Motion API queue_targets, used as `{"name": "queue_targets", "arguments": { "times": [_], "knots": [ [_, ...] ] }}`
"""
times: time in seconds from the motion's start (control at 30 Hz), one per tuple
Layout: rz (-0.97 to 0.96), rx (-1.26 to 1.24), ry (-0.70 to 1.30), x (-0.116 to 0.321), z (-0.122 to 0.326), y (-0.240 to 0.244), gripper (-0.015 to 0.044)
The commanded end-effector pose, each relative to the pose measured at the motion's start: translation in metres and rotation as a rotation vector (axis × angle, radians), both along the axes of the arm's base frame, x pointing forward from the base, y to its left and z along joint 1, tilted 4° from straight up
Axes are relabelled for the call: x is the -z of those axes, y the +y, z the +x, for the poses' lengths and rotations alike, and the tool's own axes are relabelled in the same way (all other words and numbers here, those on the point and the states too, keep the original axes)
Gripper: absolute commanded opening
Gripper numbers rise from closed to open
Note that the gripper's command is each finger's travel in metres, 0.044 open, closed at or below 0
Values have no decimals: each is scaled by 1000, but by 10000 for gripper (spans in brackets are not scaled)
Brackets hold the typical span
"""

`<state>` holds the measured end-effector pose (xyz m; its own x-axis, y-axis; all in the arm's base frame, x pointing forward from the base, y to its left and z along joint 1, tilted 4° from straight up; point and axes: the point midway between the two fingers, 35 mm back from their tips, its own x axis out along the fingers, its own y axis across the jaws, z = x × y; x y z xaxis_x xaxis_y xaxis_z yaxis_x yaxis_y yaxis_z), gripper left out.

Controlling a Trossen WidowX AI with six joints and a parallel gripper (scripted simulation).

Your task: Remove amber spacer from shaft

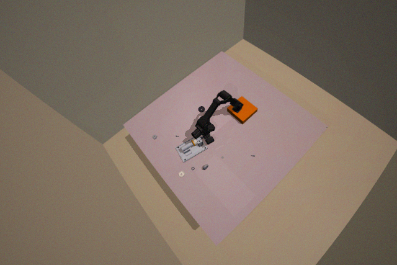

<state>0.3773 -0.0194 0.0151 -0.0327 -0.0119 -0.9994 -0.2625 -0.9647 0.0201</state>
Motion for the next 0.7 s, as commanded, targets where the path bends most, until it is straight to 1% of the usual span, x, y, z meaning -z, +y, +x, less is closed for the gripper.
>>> {"name": "queue_targets", "arguments": {
  "times": [0.0,0.67],
  "knots": [
    [3,3,2,0,-1,1,0],
    [3,3,2,0,-4,1,0]
  ]
}}
